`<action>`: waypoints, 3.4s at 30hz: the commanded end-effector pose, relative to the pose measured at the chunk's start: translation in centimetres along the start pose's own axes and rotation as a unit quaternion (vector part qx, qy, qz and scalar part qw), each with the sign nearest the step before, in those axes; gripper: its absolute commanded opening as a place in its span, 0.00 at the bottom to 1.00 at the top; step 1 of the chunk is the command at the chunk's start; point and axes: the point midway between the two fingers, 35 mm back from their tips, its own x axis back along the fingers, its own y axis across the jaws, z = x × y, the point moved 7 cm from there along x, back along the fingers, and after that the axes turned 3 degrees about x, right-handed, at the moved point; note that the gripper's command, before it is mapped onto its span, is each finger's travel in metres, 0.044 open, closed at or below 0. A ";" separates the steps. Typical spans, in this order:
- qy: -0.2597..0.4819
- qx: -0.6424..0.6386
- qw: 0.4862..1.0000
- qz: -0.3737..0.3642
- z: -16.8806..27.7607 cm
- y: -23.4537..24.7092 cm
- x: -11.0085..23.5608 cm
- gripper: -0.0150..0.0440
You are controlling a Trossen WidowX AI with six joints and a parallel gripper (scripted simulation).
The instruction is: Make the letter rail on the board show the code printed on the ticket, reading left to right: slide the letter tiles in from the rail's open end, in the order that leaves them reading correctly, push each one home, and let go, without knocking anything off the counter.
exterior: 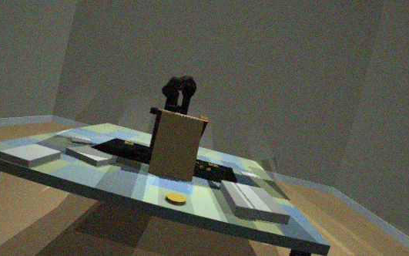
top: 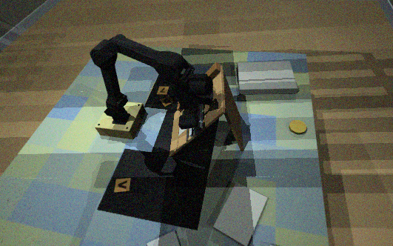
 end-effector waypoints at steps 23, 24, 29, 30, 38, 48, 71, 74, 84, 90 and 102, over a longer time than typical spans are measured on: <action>-0.001 -0.003 1.000 0.003 0.0 0.9 0.1 0.25; -0.001 -0.003 1.000 0.003 0.0 0.9 0.1 0.25; -0.001 -0.003 1.000 0.003 0.0 1.1 0.1 0.25; -0.001 -0.003 1.000 0.002 0.0 1.1 0.1 0.25; -0.001 -0.003 1.000 0.002 0.0 1.4 0.1 0.25; -0.001 -0.003 1.000 0.002 0.4 1.3 0.5 0.25; -0.048 -0.012 0.999 0.005 3.2 1.9 4.4 0.43; -0.106 -0.017 0.994 0.006 5.1 2.7 6.7 0.57; -0.283 0.002 0.959 0.008 11.6 6.0 11.5 1.00; -0.335 -0.003 0.942 0.020 13.7 7.1 12.5 1.00; -0.335 -0.003 0.942 0.020 13.7 7.1 12.5 1.00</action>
